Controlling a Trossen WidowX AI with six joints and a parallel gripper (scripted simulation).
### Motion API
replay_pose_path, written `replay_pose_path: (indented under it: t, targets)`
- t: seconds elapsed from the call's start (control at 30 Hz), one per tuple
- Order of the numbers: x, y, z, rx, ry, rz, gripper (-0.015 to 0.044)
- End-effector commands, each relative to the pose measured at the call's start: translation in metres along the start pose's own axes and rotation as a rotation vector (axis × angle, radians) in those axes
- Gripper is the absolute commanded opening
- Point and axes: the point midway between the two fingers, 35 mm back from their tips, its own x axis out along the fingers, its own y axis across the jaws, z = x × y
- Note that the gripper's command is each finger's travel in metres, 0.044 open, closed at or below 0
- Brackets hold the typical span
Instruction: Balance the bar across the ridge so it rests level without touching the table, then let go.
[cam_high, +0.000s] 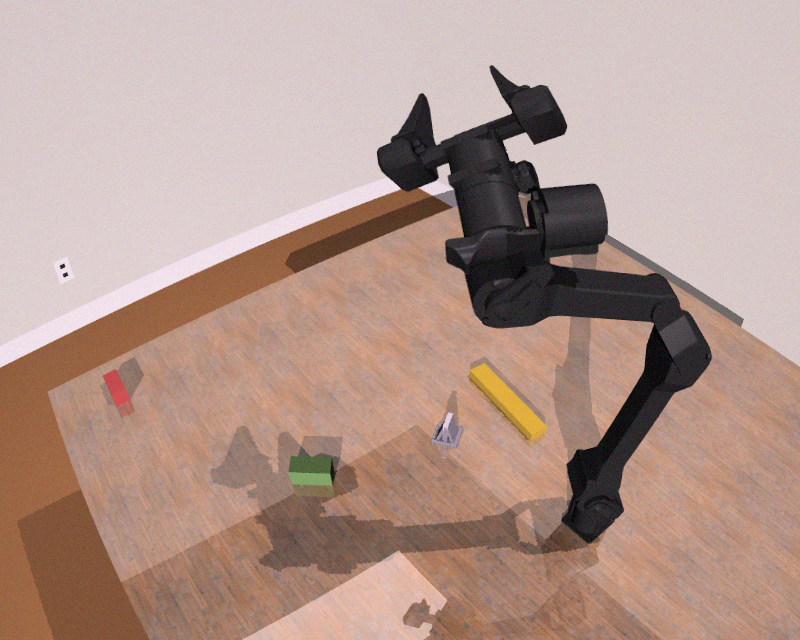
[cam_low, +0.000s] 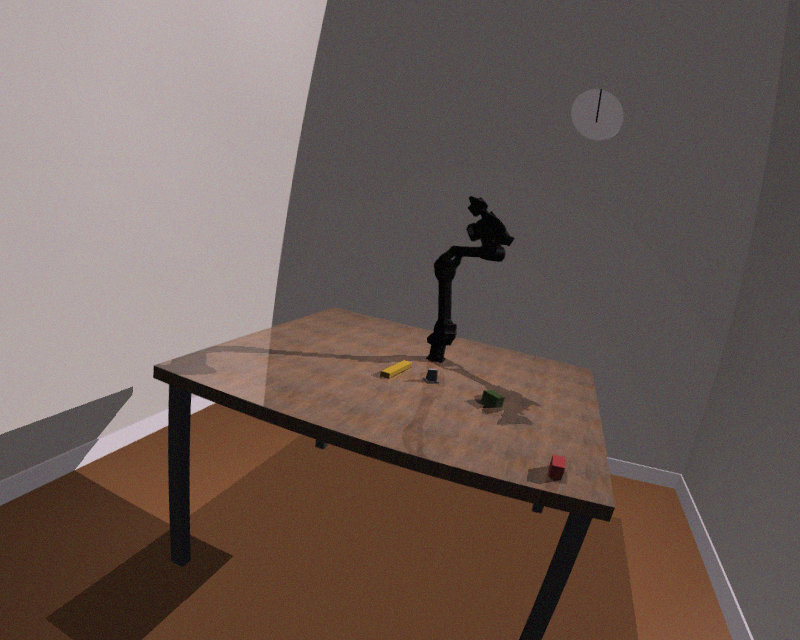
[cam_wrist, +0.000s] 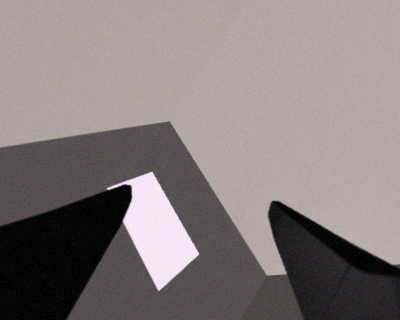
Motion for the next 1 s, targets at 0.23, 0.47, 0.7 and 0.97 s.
replay_pose_path:
  t: [0.23,0.47,0.7,0.97]
  targets:
    - [0.005,-0.012,-0.003,-0.153,0.054,0.001,0.0315]
    - [0.018,-0.045,-0.001,-0.495,0.124,-0.016,0.0315]
    - [0.033,-0.085,0.013,-0.852,0.185,-0.065,0.0315]
    - [0.049,-0.133,0.047,-1.24,0.254,-0.168,0.0315]
